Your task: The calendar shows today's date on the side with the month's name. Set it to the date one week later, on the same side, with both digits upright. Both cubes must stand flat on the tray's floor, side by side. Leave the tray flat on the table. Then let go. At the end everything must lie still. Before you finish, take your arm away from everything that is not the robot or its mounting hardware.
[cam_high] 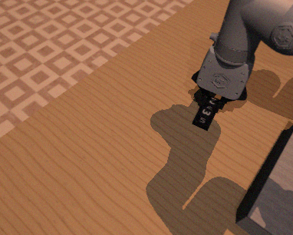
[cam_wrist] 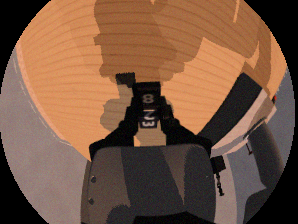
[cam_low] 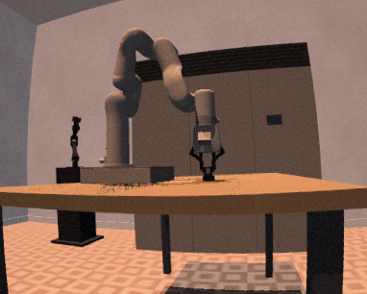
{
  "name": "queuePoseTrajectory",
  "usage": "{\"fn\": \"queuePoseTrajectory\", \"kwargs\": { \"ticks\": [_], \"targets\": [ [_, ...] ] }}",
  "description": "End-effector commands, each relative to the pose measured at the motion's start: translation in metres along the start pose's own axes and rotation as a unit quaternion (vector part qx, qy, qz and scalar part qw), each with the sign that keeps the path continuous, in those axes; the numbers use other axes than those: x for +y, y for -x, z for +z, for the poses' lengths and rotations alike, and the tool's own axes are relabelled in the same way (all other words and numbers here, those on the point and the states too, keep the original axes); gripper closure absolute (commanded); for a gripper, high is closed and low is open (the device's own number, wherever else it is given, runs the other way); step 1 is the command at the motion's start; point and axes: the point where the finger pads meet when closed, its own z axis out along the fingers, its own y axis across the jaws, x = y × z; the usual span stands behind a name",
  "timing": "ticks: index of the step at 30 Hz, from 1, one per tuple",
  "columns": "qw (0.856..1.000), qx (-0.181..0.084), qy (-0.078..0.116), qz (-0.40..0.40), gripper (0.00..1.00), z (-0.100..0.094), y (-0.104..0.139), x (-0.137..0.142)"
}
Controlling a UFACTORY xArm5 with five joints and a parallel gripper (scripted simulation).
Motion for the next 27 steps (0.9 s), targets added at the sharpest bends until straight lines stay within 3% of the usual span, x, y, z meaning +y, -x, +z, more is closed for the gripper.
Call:
{"fn": "queuePoseTrajectory", "kwargs": {
  "ticks": [1,27],
  "targets": [
    [1.0,0.0,-0.002,0.0,0.73,-0.0009,-0.0003,-0.0012],
    [1.0,0.0,-0.002,0.0,0.73,0.0043,-0.0006,-0.0011]
  ]
}}
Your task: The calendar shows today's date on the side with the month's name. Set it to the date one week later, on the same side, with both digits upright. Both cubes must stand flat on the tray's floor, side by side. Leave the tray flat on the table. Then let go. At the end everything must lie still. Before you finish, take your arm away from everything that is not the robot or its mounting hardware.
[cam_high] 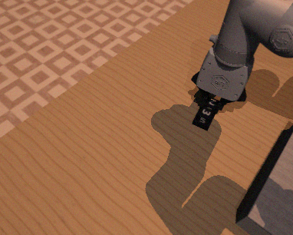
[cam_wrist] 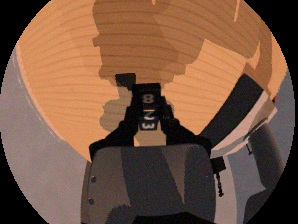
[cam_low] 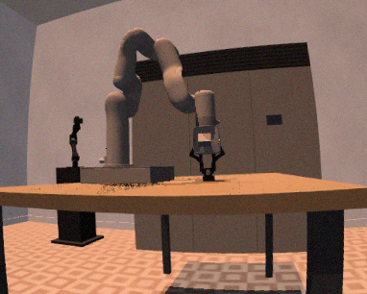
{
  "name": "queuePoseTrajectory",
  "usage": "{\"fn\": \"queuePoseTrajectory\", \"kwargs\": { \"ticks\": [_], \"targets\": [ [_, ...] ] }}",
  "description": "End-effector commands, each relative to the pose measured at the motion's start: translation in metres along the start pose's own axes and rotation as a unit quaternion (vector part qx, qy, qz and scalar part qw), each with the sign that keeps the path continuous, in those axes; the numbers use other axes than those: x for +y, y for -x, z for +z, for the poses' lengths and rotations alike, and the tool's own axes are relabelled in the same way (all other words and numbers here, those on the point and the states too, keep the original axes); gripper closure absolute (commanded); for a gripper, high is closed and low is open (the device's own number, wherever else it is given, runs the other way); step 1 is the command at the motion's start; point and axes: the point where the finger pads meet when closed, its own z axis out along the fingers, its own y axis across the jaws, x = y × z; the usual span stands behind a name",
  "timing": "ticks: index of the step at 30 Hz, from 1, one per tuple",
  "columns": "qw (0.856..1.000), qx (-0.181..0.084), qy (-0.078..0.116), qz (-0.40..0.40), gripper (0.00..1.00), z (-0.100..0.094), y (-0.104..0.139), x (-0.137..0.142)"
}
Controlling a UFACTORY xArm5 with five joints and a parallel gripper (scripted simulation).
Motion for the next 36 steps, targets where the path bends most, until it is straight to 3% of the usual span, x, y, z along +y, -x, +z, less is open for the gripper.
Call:
{"fn": "queuePoseTrajectory", "kwargs": {
  "ticks": [1,36],
  "targets": [
    [1.0,0.0,-0.002,0.0,0.73,0.0003,-0.0003,-0.0013],
    [1.0,0.0,-0.002,0.0,0.73,0.0049,-0.0004,-0.0013]
  ]
}}
